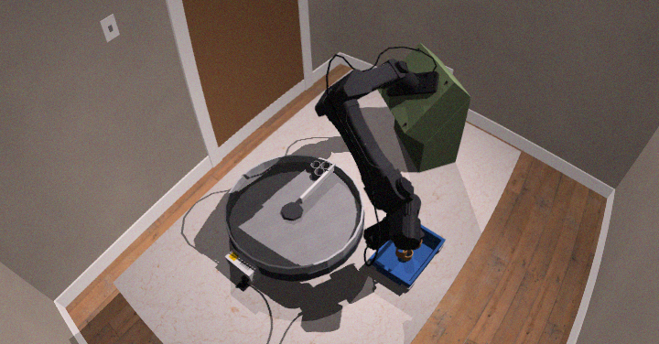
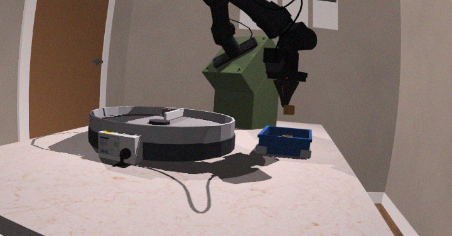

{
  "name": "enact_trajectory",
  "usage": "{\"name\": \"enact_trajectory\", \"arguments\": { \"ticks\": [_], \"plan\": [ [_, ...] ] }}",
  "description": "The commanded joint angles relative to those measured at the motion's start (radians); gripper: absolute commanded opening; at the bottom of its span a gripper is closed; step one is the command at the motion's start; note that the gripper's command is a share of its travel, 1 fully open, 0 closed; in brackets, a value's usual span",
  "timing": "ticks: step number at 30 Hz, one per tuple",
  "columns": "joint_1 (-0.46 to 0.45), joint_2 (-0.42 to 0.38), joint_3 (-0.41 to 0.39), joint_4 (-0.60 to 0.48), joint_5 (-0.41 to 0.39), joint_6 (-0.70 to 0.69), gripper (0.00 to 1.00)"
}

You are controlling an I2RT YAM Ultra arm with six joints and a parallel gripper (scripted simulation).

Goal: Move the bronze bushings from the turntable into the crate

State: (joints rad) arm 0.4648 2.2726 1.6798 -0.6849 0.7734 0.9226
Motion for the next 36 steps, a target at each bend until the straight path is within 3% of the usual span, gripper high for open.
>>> {"name": "enact_trajectory", "arguments": {
  "ticks": [1,14,17,20,26,28,36],
  "plan": [
    [0.029,-0.018,0.029,-0.013,0.015,-0.007,0.00],
    [0.029,-0.017,0.029,-0.013,0.015,-0.008,0.00],
    [0.022,0.014,0.026,0.027,0.013,-0.018,0.00],
    [-0.019,0.031,-0.028,0.071,-0.007,-0.043,0.00],
    [-0.049,0.078,-0.024,0.169,-0.024,-0.101,0.00],
    [-0.048,0.046,-0.024,0.179,-0.025,-0.107,0.00],
    [-0.048,0.050,-0.005,0.187,-0.020,-0.110,0.00]
  ]
}}
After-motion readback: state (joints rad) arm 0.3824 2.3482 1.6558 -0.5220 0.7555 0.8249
